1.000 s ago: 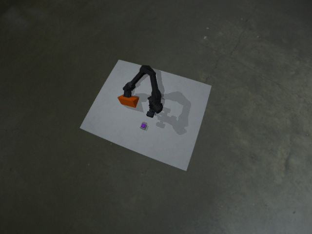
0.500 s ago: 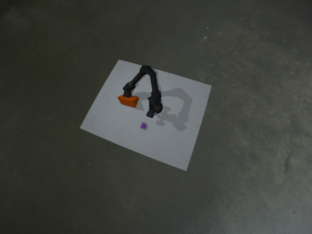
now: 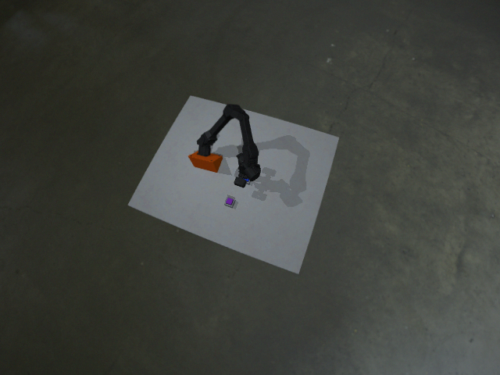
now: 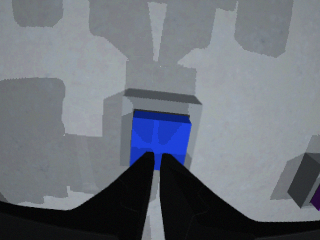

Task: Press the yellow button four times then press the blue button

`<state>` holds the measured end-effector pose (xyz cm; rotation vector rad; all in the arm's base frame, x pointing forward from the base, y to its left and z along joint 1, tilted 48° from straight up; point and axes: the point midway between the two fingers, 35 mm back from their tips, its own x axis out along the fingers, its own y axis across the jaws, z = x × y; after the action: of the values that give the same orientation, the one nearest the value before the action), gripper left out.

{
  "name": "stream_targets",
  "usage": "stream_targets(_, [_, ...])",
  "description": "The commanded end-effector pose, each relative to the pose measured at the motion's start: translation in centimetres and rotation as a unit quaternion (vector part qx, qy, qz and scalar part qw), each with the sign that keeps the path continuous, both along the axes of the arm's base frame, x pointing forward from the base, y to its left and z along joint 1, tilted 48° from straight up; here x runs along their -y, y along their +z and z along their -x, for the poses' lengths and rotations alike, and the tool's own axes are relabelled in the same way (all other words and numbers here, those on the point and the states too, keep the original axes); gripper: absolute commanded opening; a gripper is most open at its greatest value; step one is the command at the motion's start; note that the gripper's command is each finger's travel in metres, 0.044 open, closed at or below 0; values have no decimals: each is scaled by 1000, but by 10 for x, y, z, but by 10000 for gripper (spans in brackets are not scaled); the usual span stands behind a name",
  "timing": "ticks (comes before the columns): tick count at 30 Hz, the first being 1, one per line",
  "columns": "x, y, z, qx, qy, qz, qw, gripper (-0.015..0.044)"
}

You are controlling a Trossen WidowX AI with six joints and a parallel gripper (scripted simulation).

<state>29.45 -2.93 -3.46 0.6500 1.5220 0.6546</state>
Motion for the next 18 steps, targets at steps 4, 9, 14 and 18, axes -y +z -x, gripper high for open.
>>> stream_targets(4, [6, 20, -4, 4, -1, 4, 1000, 72])
stream_targets(9, [-32, 100, -8, 4, -3, 8, 1000, 204])
stream_targets(14, [-73, 173, 11, 3, -2, 6, 1000, 335])
stream_targets(18, [-103, 223, 40, 2, -1, 0, 1000, 400])
